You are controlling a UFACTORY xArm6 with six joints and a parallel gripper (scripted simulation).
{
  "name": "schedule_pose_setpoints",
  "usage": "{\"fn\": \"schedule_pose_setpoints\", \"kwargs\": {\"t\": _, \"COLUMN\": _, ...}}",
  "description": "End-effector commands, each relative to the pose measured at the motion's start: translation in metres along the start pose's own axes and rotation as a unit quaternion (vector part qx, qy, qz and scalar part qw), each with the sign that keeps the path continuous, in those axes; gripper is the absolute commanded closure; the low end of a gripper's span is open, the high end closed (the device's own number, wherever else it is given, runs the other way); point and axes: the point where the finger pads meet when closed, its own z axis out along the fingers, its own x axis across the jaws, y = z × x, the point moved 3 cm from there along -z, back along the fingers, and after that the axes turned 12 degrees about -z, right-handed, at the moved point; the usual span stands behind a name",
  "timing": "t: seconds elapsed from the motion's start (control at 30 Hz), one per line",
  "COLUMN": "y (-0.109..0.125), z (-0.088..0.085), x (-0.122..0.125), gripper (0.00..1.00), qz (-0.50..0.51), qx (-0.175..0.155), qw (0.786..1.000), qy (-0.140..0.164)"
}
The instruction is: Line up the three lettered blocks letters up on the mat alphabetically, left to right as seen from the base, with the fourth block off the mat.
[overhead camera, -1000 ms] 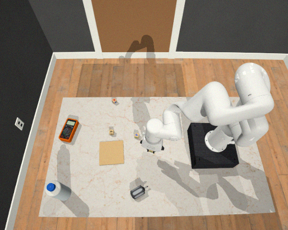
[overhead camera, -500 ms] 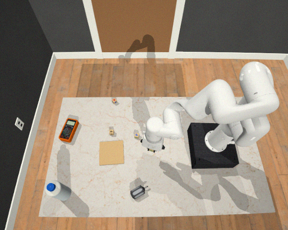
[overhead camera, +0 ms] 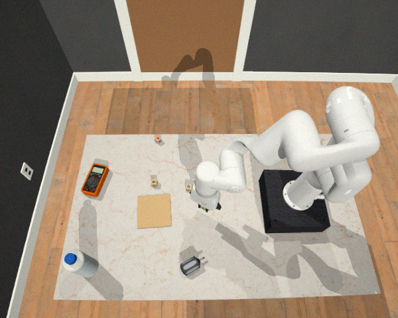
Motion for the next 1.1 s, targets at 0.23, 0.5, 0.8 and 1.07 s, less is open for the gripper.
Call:
{"fn": "schedule_pose_setpoints", "kwargs": {"t": 0.23, "y": 0.012, "z": -0.004, "x": -0.024, "gripper": 0.77, "qz": 0.134, "qx": 0.004, "qw": 0.991, "qy": -0.003}}
{"fn": "schedule_pose_setpoints", "kwargs": {"t": 0.5, "y": 0.018, "z": -0.005, "x": -0.037, "gripper": 0.77, "qz": 0.213, "qx": 0.004, "qw": 0.977, "qy": -0.003}}
{"fn": "schedule_pose_setpoints", "kwargs": {"t": 0.8, "y": 0.025, "z": -0.006, "x": -0.051, "gripper": 0.77, "qz": 0.296, "qx": 0.003, "qw": 0.955, "qy": -0.003}}
{"fn": "schedule_pose_setpoints", "kwargs": {"t": 1.07, "y": 0.031, "z": -0.007, "x": -0.064, "gripper": 0.77, "qz": 0.371, "qx": 0.003, "qw": 0.929, "qy": -0.003}}
